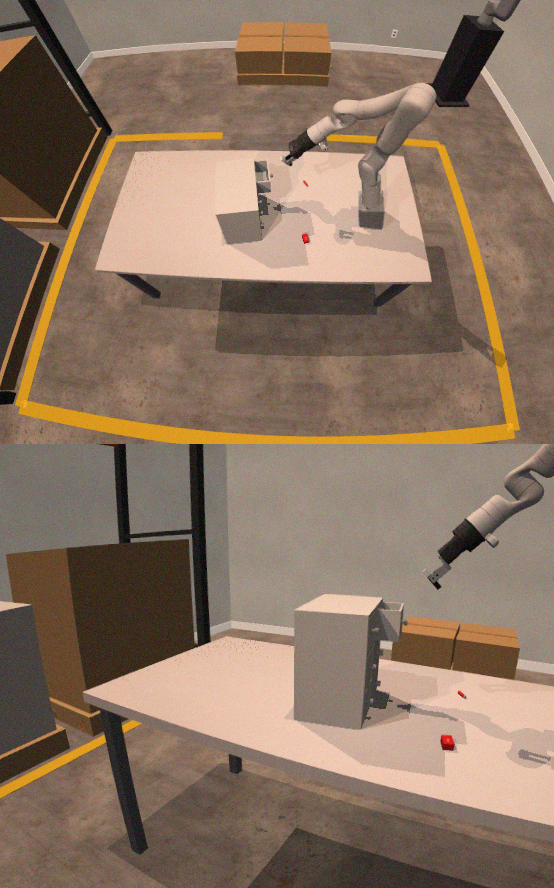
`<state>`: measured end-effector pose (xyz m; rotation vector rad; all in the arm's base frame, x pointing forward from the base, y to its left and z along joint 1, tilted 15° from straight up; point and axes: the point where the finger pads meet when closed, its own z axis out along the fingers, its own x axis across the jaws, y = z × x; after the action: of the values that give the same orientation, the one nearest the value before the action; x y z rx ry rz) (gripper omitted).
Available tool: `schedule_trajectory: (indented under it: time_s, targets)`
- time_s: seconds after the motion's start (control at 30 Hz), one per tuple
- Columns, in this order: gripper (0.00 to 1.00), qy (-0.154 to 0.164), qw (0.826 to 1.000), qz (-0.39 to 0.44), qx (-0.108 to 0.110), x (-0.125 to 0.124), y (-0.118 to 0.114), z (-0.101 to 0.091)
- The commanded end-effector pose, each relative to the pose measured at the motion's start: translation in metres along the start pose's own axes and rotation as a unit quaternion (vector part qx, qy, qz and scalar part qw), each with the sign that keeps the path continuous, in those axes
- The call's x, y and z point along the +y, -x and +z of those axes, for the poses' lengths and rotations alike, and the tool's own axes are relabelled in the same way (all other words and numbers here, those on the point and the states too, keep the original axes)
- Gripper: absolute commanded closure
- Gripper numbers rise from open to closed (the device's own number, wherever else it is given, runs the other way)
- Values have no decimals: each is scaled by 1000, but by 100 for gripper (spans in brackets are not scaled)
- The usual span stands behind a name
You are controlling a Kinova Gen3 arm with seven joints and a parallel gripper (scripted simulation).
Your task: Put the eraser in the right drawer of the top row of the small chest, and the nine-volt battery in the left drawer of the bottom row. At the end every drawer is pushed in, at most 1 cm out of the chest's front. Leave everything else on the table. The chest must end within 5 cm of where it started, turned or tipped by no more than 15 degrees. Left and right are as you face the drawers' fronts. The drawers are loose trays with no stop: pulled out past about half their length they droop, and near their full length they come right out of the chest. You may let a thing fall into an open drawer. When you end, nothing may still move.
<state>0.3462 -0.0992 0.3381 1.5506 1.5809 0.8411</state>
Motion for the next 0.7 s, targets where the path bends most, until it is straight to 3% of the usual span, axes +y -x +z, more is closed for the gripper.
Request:
schedule_trajectory:
  time_s: [0.0,0.67]
  targets:
    - [55,0,1000,-5,0,5,2,10]
    - [55,-1,1000,-4,0,25,2,65]
